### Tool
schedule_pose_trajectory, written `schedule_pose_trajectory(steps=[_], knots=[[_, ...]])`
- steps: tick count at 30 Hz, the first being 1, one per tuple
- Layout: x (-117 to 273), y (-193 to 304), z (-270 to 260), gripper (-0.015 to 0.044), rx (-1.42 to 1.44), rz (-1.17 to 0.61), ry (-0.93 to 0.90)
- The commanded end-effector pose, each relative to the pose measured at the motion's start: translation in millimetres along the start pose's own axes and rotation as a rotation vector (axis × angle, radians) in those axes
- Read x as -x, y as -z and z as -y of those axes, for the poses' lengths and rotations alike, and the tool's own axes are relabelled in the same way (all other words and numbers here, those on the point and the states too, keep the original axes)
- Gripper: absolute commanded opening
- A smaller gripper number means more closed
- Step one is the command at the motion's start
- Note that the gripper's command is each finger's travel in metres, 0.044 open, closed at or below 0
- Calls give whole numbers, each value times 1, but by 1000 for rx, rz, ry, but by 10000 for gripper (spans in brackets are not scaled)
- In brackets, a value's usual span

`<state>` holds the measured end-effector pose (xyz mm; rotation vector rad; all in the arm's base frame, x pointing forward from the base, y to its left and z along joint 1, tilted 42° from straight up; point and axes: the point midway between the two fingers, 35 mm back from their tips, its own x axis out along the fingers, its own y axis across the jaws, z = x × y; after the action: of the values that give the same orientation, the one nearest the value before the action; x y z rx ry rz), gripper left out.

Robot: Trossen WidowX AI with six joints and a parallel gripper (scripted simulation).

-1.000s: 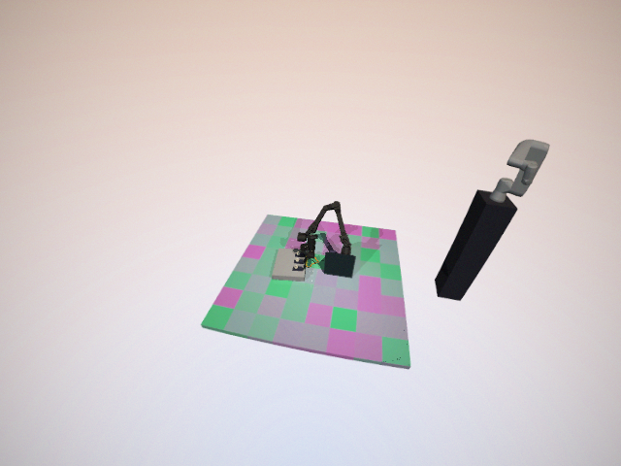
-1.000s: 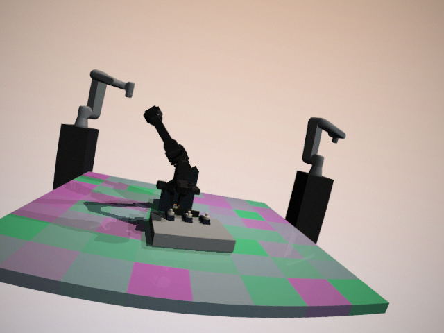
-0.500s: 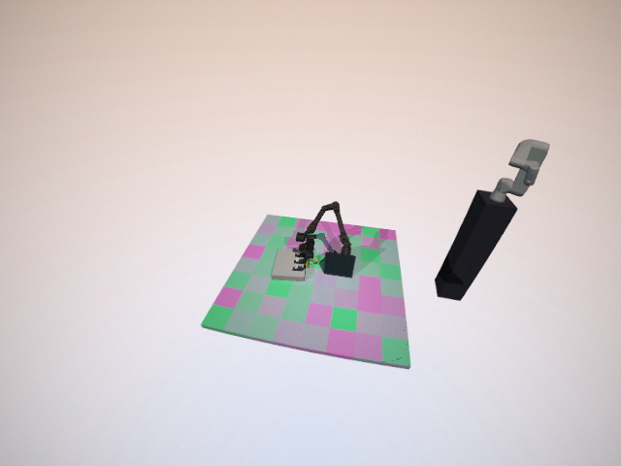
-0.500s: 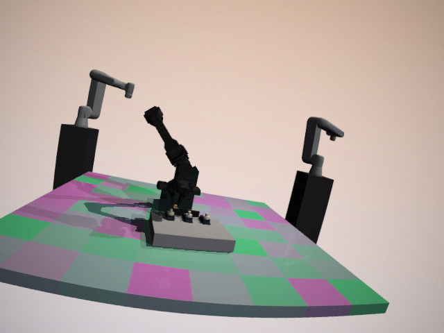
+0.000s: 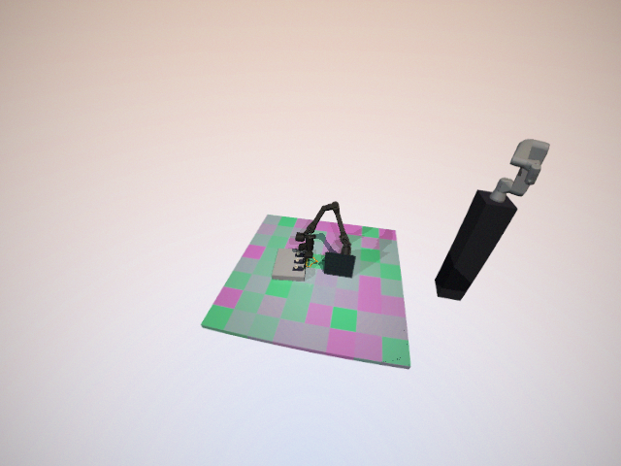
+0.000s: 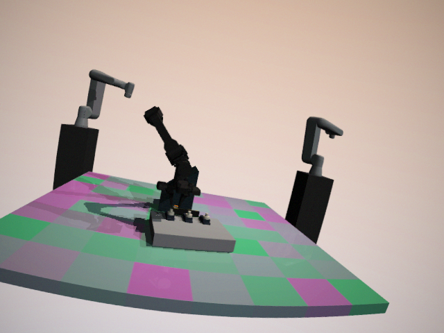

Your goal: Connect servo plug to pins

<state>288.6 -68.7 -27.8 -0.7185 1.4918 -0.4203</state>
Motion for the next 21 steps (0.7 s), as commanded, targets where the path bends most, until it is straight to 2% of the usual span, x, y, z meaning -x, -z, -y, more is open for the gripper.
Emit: schedule_pose_trajectory(steps=[1, 9, 21], knots=[[2, 1, 0, 236, 3, -1, -1], [60, 0, 0, 440, 3, 0, -3], [60, 0, 0, 440, 3, 0, -3]])
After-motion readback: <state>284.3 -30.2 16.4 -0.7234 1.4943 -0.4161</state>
